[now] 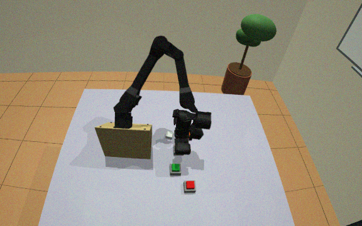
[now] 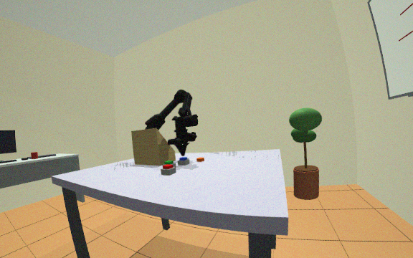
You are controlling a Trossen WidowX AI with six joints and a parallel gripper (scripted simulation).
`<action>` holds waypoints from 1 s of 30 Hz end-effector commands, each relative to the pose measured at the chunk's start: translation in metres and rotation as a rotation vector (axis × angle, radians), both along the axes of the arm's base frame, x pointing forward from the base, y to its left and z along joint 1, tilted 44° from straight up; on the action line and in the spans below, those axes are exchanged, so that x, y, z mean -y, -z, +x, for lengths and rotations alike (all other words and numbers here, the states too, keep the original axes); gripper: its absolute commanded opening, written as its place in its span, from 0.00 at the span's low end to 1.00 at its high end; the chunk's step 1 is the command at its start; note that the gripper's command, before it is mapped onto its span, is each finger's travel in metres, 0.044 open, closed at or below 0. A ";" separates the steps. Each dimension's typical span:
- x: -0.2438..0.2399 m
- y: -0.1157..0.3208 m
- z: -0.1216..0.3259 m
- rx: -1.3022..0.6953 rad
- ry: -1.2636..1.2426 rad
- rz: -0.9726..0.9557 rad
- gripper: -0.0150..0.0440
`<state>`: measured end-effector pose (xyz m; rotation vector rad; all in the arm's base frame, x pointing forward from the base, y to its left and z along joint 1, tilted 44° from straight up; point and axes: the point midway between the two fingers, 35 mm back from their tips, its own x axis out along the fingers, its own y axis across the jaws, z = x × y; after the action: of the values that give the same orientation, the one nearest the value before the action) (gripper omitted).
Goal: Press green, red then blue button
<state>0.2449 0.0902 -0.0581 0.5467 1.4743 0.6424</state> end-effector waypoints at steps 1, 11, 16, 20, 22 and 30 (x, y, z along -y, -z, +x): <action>-0.005 0.005 -0.002 -0.006 0.002 0.004 0.29; -0.013 0.012 -0.003 -0.007 0.002 0.006 0.29; -0.013 0.012 -0.003 -0.007 0.002 0.006 0.29; -0.013 0.012 -0.003 -0.007 0.002 0.006 0.29; -0.013 0.012 -0.003 -0.007 0.002 0.006 0.29; 0.006 -0.006 -0.001 -0.005 0.002 0.003 0.29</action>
<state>0.2417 0.0970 -0.0647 0.5519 1.4849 0.6463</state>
